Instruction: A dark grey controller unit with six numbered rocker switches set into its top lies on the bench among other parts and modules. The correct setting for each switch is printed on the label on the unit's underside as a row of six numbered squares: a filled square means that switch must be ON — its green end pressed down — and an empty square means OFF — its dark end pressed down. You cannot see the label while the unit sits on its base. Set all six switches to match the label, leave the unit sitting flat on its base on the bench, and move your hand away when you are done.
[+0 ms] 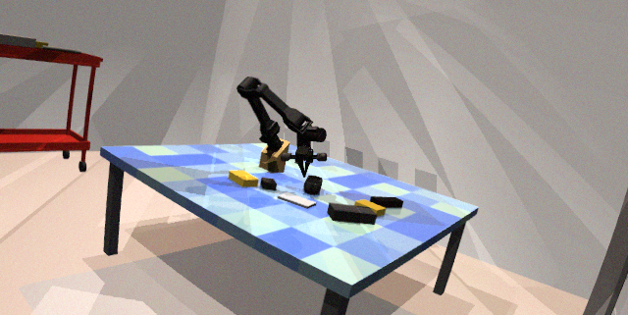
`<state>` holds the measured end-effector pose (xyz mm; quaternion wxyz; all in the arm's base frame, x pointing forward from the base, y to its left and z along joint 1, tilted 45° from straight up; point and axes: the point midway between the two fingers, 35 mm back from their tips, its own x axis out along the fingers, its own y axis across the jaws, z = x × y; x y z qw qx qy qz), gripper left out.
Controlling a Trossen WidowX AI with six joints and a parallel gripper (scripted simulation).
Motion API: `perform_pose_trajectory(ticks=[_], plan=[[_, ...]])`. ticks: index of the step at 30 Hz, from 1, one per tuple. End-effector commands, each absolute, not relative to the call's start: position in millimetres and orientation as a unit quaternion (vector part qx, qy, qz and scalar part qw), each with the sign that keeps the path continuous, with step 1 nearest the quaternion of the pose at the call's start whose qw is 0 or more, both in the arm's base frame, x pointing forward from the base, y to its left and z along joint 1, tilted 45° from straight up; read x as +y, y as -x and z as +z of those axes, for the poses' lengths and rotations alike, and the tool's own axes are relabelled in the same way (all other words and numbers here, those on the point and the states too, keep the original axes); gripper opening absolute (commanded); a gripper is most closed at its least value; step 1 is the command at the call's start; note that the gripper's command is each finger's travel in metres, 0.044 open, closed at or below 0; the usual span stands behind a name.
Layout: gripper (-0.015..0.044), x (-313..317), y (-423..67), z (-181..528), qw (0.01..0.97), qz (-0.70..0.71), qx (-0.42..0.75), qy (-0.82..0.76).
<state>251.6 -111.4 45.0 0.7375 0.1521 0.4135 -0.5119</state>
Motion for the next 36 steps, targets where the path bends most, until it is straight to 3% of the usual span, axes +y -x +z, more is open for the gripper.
perform_pose_trajectory(ticks=[1,36], plan=[[0.0,-117,-248,36,0.735,-0.511,0.419,-0.149],[0.0,-136,-248,15,0.735,-0.512,0.419,-0.148]])
